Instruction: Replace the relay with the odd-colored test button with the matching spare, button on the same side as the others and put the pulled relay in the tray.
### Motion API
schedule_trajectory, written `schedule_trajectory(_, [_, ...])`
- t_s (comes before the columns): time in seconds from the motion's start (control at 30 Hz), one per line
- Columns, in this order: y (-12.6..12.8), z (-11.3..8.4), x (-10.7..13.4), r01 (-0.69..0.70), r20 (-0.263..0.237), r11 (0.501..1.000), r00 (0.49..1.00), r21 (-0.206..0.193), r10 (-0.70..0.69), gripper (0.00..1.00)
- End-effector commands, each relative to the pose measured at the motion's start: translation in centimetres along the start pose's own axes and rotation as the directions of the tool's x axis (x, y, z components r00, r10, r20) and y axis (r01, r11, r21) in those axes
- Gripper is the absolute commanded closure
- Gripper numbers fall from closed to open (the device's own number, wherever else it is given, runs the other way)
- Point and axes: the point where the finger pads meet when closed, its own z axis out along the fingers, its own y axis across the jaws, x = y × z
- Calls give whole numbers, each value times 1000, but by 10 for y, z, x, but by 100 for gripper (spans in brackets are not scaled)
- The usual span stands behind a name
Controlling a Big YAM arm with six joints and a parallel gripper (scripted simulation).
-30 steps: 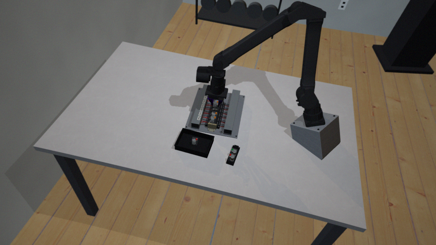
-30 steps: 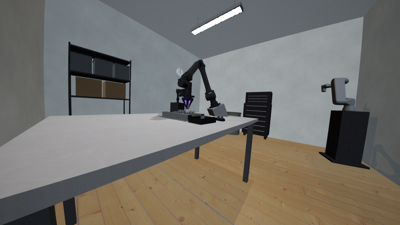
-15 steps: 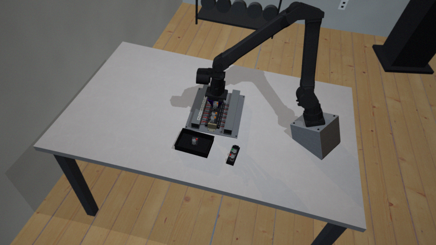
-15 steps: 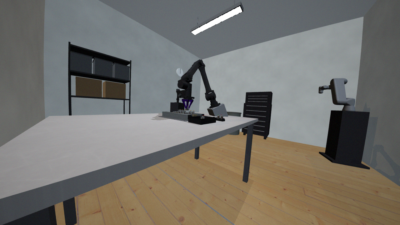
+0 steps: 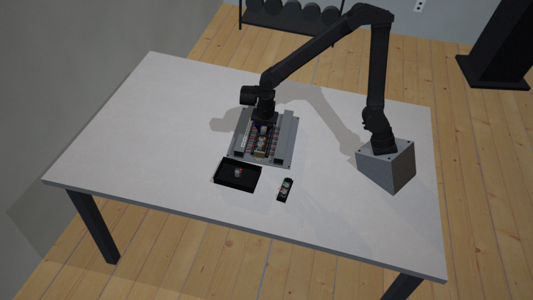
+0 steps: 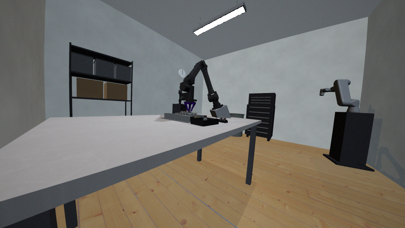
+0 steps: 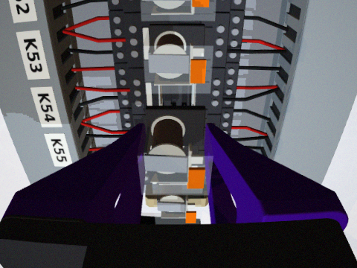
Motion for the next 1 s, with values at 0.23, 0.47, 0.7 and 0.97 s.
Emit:
schedule_trajectory(0.23, [4, 10, -5, 1, 3, 1000, 1000, -6, -1, 100])
schedule_trajectory(0.47, [8, 10, -5, -1, 2, 1000, 1000, -14, 1, 100])
schedule_trajectory(0.7, [9, 12, -5, -2, 2, 1000, 1000, -16, 2, 100])
schedule_trajectory(0.97, [6, 16, -4, 1, 3, 1000, 1000, -9, -1, 100])
